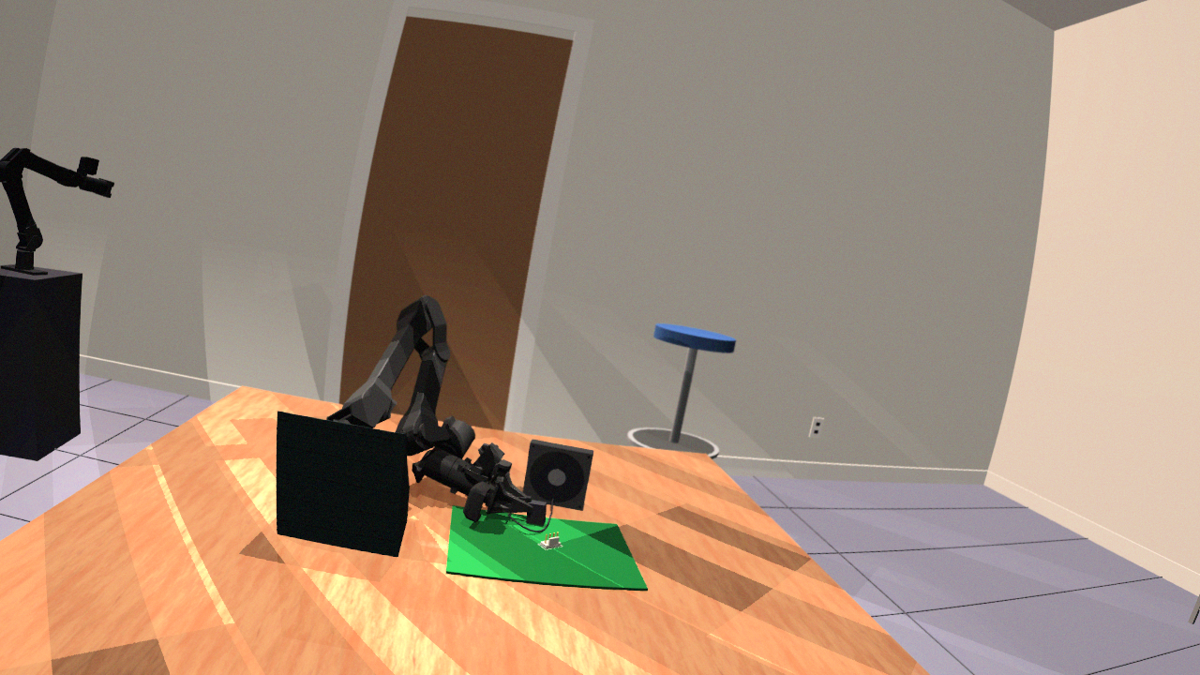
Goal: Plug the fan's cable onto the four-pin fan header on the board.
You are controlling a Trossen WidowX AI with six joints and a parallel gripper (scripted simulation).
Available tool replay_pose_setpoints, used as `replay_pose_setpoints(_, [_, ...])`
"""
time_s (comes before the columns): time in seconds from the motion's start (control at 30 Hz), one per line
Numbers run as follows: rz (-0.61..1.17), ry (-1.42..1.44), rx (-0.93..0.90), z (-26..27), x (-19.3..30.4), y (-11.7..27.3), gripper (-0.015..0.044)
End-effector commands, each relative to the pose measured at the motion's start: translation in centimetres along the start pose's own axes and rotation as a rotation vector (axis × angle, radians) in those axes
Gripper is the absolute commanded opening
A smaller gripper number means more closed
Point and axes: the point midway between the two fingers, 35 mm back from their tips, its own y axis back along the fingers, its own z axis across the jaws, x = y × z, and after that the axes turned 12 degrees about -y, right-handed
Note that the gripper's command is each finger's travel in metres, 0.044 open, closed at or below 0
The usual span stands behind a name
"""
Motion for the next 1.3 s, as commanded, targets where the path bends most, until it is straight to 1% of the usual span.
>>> replay_pose_setpoints(0.0, [0.001, 0.001, 0.000, -0.01, 0.00, 0.01, 0.0000])
replay_pose_setpoints(0.57, [0.001, 0.001, 0.000, -0.01, 0.00, 0.01, 0.0000])
replay_pose_setpoints(0.73, [0.000, 0.000, 0.000, 0.00, 0.00, 0.00, 0.0131])
replay_pose_setpoints(0.77, [0.000, 0.000, 0.000, 0.00, 0.00, 0.00, 0.0140])
replay_pose_setpoints(1.27, [0.000, 0.000, 0.000, 0.00, 0.00, 0.00, 0.0140])
